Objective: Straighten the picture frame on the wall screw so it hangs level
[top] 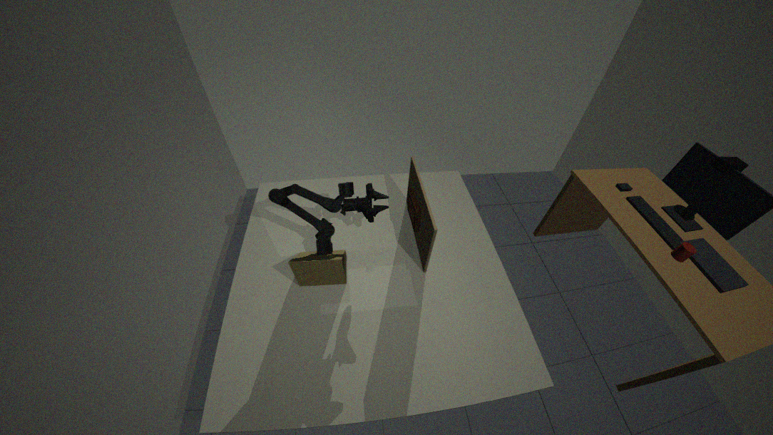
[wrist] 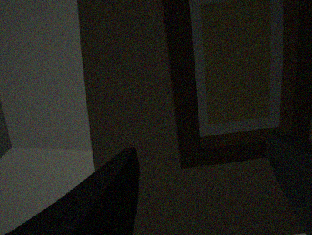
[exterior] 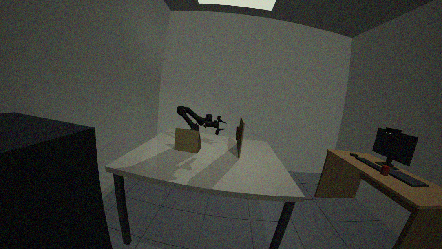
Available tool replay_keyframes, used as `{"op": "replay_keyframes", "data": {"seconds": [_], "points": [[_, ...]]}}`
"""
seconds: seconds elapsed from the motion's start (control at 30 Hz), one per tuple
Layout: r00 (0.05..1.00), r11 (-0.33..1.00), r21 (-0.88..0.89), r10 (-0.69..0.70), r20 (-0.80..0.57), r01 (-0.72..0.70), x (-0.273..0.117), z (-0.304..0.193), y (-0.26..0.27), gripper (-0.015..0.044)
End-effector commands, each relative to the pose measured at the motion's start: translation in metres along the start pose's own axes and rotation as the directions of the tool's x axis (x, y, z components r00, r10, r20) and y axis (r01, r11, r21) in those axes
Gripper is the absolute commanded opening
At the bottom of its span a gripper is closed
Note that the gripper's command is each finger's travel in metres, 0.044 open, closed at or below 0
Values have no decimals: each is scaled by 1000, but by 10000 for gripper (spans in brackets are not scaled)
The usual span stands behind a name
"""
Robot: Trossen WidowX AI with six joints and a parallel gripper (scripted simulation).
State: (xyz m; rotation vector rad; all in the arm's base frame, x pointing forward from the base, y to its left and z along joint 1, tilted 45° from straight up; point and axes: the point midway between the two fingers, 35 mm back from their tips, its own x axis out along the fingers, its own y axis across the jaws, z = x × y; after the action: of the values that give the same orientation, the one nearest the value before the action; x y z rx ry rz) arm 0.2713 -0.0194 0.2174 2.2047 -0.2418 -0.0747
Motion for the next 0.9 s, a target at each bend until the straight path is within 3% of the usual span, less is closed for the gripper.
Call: {"op": "replay_keyframes", "data": {"seconds": [0.0, 0.2, 0.53, 0.87], "points": [[1000, 1000, 2, 0, 2, 0, 0, 0, 0, 260], [1000, 1000, 2, 1, 1, -1, 15, -3, 2, 260], [1000, 1000, 1, 4, -1, -4, 79, 0, 0, 260], [1000, 1000, 1, 4, -1, -4, 80, 0, 0, 260]]}}
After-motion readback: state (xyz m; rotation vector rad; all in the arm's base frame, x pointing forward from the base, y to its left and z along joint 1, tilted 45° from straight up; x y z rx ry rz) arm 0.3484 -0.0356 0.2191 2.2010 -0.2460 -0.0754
